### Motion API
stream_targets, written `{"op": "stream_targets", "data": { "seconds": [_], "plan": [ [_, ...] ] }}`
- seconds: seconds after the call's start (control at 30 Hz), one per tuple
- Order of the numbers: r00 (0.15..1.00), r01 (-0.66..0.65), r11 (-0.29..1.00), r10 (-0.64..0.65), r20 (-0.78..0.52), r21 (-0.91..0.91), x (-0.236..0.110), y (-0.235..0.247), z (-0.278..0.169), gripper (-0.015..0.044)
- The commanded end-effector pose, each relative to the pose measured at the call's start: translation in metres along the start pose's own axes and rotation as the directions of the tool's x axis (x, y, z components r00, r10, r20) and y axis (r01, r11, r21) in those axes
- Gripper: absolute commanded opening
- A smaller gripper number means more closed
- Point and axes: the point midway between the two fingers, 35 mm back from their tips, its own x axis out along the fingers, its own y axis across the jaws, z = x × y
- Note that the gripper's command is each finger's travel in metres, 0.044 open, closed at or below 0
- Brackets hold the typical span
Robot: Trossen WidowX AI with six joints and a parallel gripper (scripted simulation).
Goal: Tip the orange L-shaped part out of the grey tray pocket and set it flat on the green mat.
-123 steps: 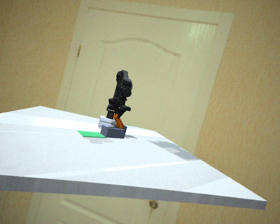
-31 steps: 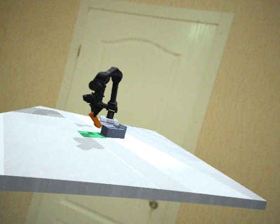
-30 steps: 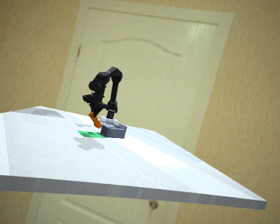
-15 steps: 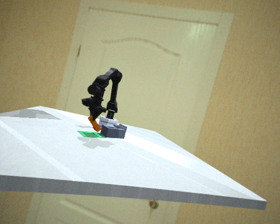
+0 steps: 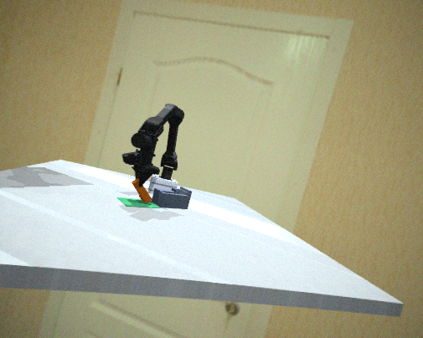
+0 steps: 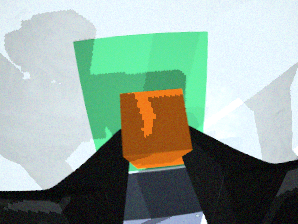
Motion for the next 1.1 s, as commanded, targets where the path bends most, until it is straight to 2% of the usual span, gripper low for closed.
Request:
{"op": "stream_targets", "data": {
  "seconds": [0.0,0.2,0.53,0.7,0.8,1.07],
  "plan": [
    [1.0,0.001,1.0,-0.001,0.003,-0.004,0.001,0.0,0.0,0.0],
    [1.0,0.0,1.0,0.0,0.0,0.0,0.001,0.0,0.0,0.0],
    [1.0,0.0,1.0,0.0,0.0,0.0,-0.002,0.0,0.0,0.0263],
    [1.0,0.001,1.0,-0.001,0.002,-0.002,-0.048,0.002,0.003,0.0394],
    [1.0,0.001,1.0,-0.001,0.003,-0.004,-0.084,0.001,0.001,0.04],
    [1.0,-0.018,1.0,0.018,0.02,0.0,-0.085,0.004,0.003,0.04]
  ]
}}
